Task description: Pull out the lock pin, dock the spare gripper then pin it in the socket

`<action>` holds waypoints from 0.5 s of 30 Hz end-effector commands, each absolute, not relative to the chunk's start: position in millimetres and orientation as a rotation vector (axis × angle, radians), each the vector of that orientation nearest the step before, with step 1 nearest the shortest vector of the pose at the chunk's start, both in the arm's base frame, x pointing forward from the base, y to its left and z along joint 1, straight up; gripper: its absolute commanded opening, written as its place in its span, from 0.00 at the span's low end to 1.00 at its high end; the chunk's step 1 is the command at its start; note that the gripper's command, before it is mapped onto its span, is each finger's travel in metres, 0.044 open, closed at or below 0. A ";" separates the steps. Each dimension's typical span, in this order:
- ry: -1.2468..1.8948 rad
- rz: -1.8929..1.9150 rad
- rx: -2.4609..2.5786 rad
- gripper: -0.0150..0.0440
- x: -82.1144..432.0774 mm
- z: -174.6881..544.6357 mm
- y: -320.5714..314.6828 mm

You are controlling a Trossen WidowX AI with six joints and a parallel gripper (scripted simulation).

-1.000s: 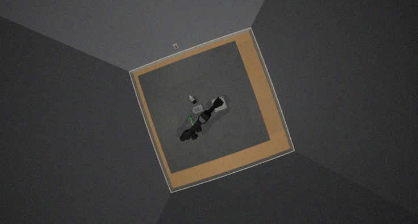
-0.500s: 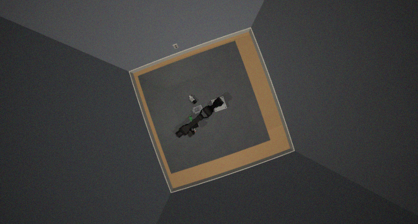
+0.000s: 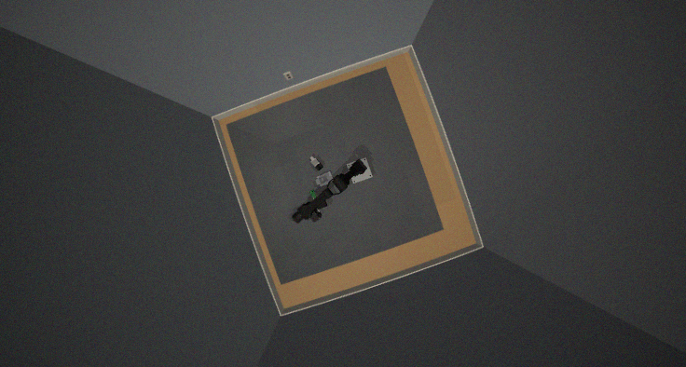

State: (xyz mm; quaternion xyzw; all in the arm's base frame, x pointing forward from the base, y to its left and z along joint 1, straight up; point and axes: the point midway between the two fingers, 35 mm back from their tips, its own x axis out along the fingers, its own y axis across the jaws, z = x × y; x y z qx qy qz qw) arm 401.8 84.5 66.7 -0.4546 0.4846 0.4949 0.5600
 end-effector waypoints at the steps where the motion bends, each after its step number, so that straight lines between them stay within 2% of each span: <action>1: 1.145 1.167 -1.075 0.56 400.4 52.7 83.1; 15: 1.145 1.167 -1.075 0.56 402.4 32.7 83.0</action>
